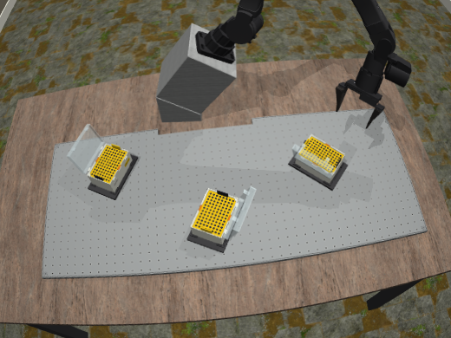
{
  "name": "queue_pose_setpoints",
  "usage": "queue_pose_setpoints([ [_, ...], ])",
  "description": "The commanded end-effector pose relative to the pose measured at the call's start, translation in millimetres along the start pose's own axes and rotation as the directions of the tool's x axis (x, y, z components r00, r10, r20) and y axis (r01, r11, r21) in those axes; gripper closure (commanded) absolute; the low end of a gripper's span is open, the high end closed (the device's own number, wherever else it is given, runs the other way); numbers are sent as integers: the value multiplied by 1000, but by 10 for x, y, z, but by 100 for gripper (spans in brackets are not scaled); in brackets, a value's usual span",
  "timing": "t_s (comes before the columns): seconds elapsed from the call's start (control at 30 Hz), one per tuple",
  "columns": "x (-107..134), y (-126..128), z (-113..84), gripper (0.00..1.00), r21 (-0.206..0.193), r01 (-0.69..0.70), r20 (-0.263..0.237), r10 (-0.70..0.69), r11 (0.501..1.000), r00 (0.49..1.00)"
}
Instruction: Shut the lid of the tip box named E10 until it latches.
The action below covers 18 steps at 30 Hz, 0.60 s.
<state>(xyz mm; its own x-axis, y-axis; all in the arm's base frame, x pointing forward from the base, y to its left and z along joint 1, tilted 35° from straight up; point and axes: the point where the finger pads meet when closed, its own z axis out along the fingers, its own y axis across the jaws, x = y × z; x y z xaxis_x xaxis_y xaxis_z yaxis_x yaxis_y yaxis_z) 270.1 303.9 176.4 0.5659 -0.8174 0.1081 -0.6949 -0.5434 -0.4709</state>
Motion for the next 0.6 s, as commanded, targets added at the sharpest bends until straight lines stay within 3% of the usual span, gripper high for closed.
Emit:
queue_pose_setpoints([
  [0.0, 121, -201, -328, 0, 42, -3, 8, 3, 999, 1000],
  [0.3, 301, -201, -651, 0, 45, -3, 7, 3, 999, 1000],
  [0.37, 305, -151, -614, 0, 35, 0, 4, 0, 999, 1000],
  [0.43, 219, -81, -478, 0, -3, 24, 3, -24, 1000, 1000],
  [0.5, 217, -82, -479, 0, -3, 25, 3, -25, 1000, 1000],
  [0.57, 365, -152, -469, 0, -22, -74, -1, 74, 997, 997],
])
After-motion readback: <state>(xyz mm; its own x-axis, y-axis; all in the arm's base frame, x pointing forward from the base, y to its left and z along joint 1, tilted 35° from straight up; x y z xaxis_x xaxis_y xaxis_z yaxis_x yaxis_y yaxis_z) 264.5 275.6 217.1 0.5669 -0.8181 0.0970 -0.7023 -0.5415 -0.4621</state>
